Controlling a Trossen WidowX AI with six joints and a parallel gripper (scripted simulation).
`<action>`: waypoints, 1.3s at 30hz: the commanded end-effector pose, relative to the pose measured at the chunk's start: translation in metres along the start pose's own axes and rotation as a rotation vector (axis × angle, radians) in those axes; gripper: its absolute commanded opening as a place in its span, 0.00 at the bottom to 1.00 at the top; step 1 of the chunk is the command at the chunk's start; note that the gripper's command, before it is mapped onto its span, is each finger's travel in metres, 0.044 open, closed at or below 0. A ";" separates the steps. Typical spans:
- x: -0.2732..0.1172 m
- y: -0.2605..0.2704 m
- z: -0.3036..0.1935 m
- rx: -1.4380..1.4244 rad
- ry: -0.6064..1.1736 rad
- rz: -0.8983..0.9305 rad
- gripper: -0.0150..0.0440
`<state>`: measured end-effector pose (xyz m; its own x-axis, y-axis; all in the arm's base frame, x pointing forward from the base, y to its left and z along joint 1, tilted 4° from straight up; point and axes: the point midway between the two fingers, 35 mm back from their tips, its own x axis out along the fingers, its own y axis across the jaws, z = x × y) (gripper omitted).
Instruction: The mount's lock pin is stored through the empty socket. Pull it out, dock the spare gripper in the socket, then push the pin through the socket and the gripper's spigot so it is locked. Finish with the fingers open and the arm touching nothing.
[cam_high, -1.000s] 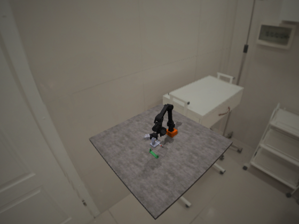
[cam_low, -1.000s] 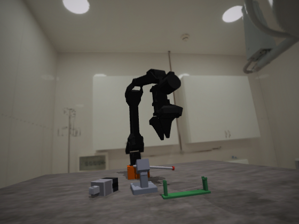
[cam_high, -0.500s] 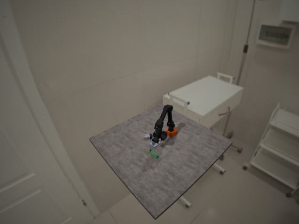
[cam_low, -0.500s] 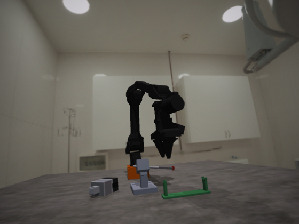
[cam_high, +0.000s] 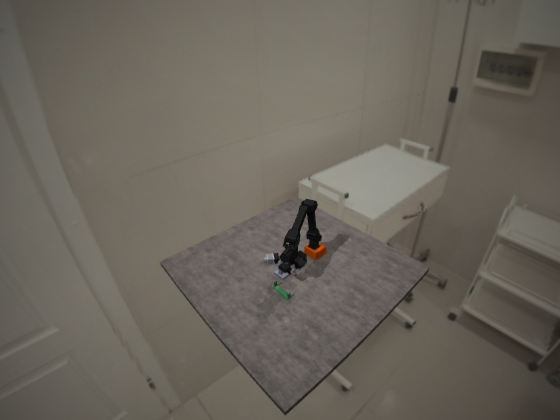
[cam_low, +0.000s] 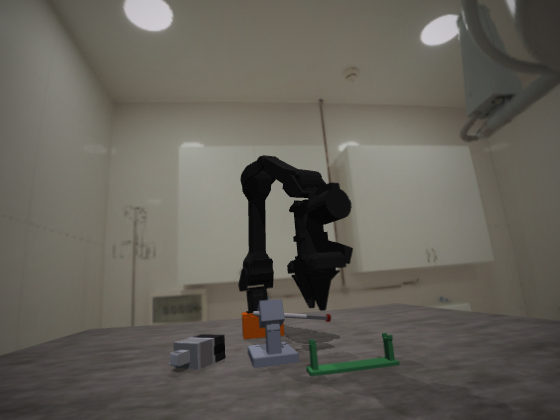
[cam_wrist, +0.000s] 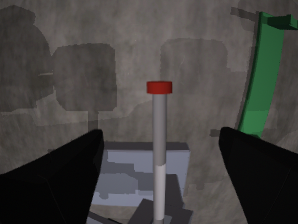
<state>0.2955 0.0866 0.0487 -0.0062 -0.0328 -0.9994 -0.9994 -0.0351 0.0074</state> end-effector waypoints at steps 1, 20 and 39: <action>0.007 0.000 -0.001 -0.003 0.004 0.001 0.76; 0.038 0.001 -0.001 -0.003 0.004 0.001 0.76; 0.042 0.001 -0.001 -0.003 0.004 0.002 0.26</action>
<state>0.2939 0.0848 0.0069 -0.0097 -0.0342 -0.9994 -0.9993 -0.0348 0.0109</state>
